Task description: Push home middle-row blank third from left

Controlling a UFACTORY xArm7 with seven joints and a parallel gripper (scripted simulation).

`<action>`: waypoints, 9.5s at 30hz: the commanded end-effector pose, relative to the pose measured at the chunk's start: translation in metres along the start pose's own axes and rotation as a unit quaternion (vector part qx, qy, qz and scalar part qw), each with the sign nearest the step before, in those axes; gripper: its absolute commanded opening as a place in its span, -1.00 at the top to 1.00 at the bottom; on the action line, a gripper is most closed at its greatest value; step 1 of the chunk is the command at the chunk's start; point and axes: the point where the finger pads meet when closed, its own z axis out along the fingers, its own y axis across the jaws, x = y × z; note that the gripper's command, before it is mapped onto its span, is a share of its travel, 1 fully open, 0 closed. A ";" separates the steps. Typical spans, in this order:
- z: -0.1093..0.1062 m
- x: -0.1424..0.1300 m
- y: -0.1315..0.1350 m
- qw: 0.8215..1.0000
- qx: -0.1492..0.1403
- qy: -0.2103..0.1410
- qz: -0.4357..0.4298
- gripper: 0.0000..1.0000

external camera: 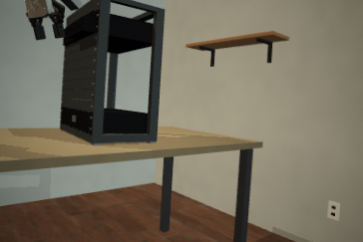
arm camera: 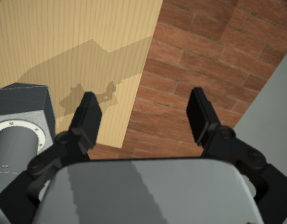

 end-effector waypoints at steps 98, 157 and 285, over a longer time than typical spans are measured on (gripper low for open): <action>0.015 -0.056 0.009 0.994 0.011 -0.065 0.085 -1.00; -0.013 -0.342 -0.127 0.718 0.093 -0.385 0.572 -1.00; -0.076 0.104 -0.337 -0.624 0.499 -0.307 0.517 -1.00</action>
